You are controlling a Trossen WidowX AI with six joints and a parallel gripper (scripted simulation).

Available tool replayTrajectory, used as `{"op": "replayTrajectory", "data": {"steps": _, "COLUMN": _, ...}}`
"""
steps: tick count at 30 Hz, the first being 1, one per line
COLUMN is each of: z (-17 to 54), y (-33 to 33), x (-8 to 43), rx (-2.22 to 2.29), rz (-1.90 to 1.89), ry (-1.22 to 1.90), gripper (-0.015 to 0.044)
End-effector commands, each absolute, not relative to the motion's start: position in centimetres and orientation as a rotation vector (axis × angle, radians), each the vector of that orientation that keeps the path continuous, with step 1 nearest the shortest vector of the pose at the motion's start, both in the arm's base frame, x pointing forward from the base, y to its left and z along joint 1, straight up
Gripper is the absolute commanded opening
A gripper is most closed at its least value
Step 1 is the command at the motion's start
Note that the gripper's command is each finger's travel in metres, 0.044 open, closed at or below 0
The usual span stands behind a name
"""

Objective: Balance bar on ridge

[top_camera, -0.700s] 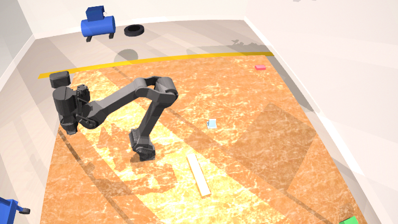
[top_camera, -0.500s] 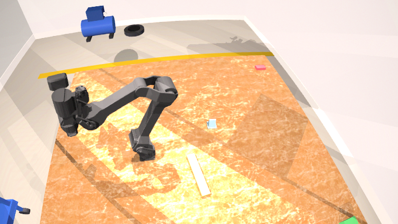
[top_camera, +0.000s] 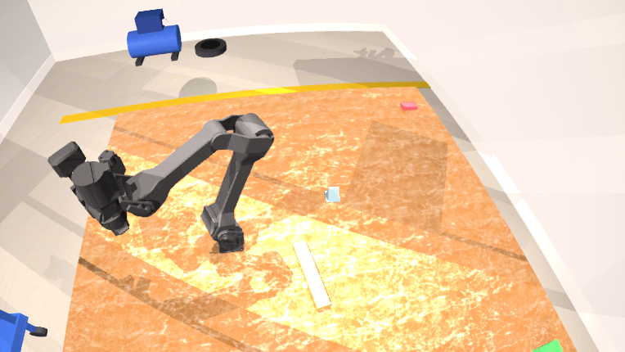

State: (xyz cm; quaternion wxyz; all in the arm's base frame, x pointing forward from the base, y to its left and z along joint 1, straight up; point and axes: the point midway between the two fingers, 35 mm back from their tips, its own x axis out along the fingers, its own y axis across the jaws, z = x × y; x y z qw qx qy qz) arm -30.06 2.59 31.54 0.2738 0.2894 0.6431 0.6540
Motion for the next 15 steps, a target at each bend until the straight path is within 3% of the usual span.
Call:
{"op": "replayTrajectory", "data": {"steps": 1, "z": 31.4, "y": 0.2, "x": -30.7, "rx": 0.669, "rz": 1.861, "ry": 1.738, "gripper": 0.0315}}
{"op": "replayTrajectory", "data": {"steps": 15, "z": 29.8, "y": -8.0, "x": -31.2, "rx": 0.289, "rz": 2.194, "ry": 1.718, "gripper": 0.0315}}
